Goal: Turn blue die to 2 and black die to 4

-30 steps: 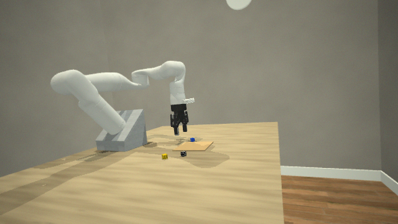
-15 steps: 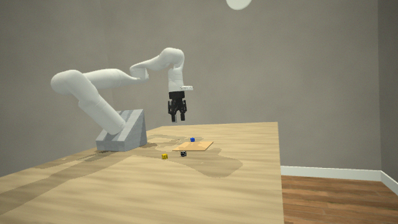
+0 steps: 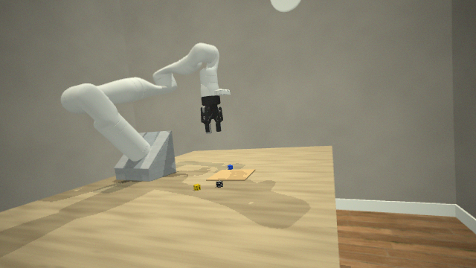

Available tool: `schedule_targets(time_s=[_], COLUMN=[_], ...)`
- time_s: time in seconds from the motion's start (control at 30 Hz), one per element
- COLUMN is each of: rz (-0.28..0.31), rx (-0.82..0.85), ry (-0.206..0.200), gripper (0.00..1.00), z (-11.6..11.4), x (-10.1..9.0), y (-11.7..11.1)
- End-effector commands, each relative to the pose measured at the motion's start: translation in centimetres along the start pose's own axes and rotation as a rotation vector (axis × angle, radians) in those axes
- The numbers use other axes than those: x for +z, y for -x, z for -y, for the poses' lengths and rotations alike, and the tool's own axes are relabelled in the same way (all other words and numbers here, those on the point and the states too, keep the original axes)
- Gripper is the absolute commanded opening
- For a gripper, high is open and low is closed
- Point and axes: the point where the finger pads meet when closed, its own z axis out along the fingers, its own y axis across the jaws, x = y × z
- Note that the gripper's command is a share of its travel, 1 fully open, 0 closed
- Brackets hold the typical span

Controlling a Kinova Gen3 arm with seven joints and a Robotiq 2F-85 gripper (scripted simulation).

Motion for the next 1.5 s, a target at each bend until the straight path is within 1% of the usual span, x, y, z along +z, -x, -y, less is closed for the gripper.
schedule_targets(time_s=[0.0,0.23,0.37,0.5,0.7,0.77,0.97,1.1,1.23,1.47], rz=[-0.001,-0.001,-0.001,-0.001,-0.001,-0.001,0.0,0.0,0.0,0.0], rx=[0.0,0.009,0.06,0.163,0.381,0.381,0.586,0.673,0.71,0.714], ry=[-0.003,-0.003,-0.004,-0.005,-0.006,-0.006,-0.005,-0.004,-0.003,-0.003], gripper=[1.0,1.0,1.0,1.0,1.0,1.0,1.0,1.0,1.0,1.0], z=[0.0,0.0,0.1,0.2,0.3,0.3,0.4,0.4,0.4,0.4], x=[-0.1,-0.1,0.0,0.1,0.4,0.4,0.8,1.0,1.1,1.1], y=[0.0,-0.1,-0.5,-1.3,-3.0,-3.0,-4.6,-5.2,-5.4,-5.5])
